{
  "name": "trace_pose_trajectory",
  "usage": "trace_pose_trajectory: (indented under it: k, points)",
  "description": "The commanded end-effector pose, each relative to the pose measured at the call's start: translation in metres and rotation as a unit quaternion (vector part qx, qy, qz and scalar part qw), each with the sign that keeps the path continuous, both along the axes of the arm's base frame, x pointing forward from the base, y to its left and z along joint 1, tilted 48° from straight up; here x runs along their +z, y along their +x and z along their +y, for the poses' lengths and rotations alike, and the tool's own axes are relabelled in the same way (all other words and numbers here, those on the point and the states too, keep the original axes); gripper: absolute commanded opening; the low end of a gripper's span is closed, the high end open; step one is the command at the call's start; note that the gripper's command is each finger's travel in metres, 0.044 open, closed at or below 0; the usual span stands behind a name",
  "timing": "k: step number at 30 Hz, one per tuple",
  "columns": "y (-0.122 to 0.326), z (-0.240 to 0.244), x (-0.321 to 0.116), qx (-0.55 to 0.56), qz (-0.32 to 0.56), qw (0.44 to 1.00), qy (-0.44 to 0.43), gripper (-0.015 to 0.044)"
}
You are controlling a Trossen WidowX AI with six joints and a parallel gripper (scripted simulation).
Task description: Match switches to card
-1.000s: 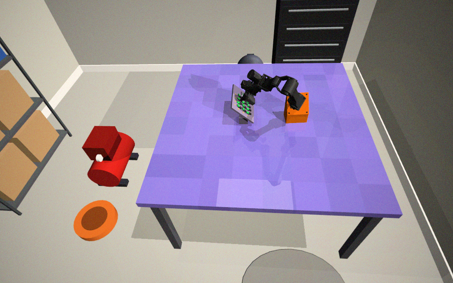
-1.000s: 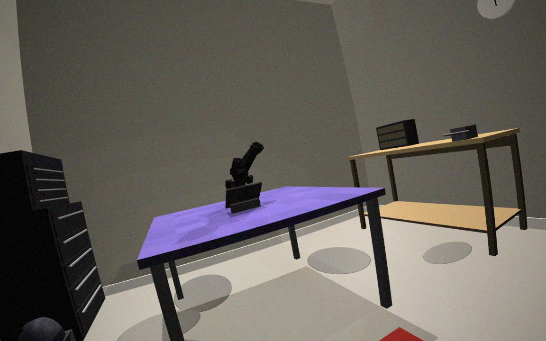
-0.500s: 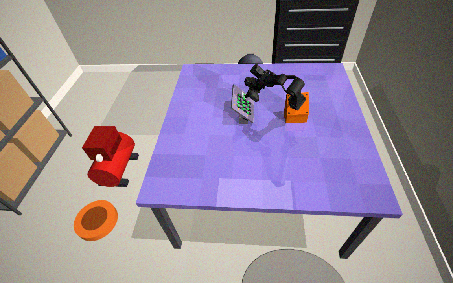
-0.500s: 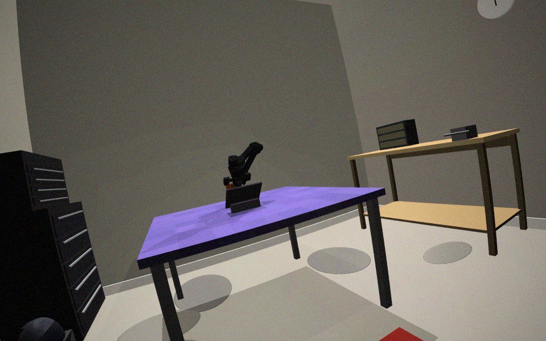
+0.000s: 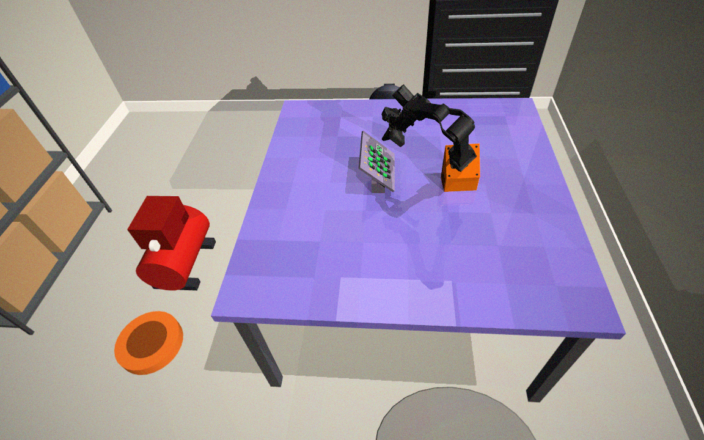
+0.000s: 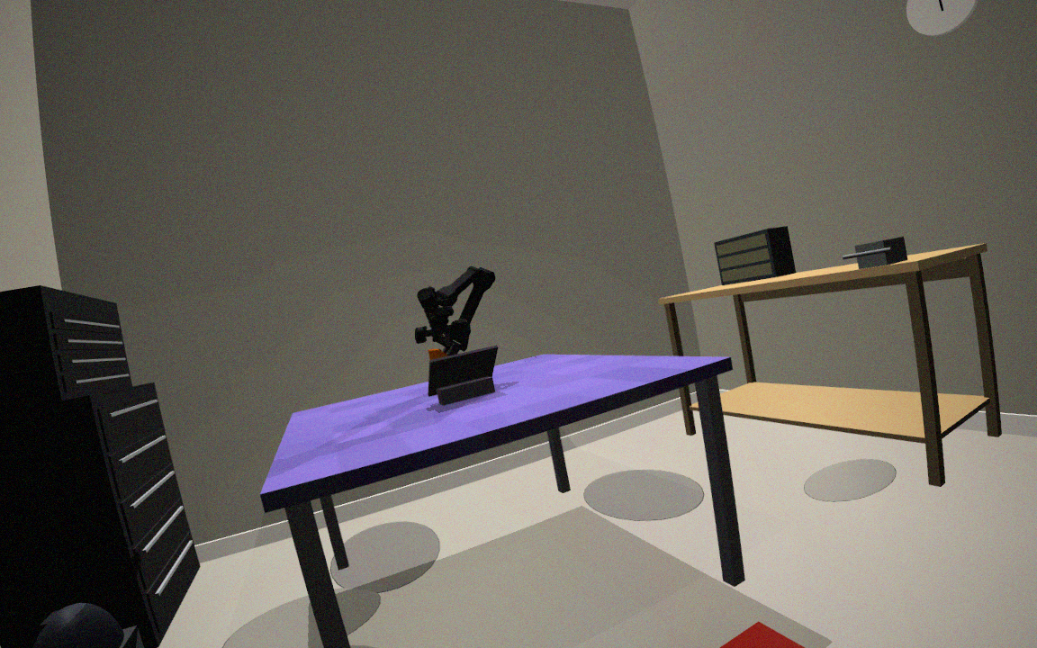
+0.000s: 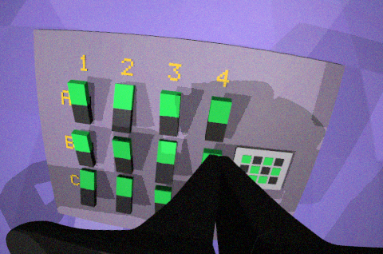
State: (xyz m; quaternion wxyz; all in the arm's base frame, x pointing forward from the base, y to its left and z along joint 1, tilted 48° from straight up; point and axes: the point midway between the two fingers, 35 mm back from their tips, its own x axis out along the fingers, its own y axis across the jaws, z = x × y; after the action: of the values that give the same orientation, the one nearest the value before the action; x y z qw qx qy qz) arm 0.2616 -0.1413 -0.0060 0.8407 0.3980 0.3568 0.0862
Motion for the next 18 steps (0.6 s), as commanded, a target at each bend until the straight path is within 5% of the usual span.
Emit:
trace_pose_trajectory:
  k: [1, 18]
  points:
    - [0.003, -0.005, -0.003, 0.002, -0.003, 1.0, 0.0, 0.0]
    - [0.036, 0.014, -0.025, 0.011, 0.004, 1.0, 0.003, 0.0]
